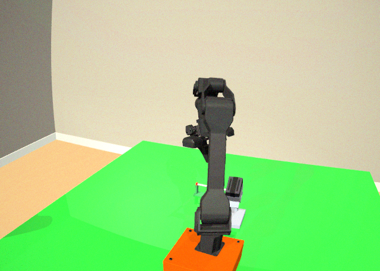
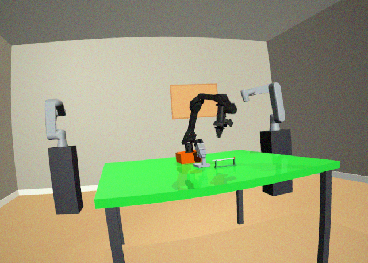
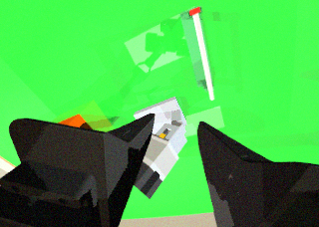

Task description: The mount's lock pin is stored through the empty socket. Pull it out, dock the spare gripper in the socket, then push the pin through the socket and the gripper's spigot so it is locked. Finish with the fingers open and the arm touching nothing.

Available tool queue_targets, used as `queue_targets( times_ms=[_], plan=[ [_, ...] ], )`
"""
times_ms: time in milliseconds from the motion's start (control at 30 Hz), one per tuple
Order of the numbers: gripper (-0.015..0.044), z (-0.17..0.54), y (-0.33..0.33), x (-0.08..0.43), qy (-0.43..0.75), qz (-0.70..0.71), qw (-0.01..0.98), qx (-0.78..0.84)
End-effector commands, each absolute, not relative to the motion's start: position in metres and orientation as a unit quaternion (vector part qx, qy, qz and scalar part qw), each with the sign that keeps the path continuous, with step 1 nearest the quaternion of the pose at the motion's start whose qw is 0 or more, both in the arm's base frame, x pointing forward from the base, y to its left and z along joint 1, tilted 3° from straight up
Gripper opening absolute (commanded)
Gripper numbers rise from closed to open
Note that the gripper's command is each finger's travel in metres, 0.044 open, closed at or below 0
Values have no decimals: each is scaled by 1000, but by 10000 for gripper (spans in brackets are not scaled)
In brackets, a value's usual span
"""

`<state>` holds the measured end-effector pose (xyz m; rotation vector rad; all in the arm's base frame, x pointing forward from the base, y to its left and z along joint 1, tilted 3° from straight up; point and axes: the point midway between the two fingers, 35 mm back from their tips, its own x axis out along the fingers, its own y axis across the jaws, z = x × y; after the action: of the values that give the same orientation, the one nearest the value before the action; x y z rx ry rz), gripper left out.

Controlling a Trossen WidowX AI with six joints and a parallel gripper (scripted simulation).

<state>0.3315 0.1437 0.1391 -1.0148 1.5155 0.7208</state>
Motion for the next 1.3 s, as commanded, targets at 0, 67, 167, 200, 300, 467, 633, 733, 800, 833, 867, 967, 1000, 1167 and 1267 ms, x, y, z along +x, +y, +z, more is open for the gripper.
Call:
queue_targets(
  times_ms=[0, 67, 167, 200, 300, 467, 633, 733, 800, 833, 867, 967, 1000, 1167, 1267],
  plan=[
    [180, 106, 140, 390, 560, 410, 429, -579],
    [180, 106, 142, 390, 558, 412, 427, -581],
    [180, 105, 143, 389, 557, 412, 427, -581],
    [180, 105, 143, 389, 557, 412, 427, -581],
    [180, 105, 143, 389, 557, 412, 427, -581],
    [180, 100, 144, 390, 557, 412, 427, -581],
    [180, 74, 144, 391, 557, 412, 427, -581],
    [180, 56, 144, 392, 557, 412, 427, -581],
    [180, 44, 143, 391, 557, 412, 427, -581],
    [180, 38, 144, 391, 557, 412, 427, -581],
    [180, 33, 144, 390, 557, 412, 427, -581],
    [180, 32, 144, 390, 557, 412, 427, -581],
    [180, 30, 144, 390, 557, 412, 427, -581],
    [180, 23, 144, 391, 557, 412, 427, -581],
    [180, 18, 144, 391, 557, 412, 427, -581]
  ],
)
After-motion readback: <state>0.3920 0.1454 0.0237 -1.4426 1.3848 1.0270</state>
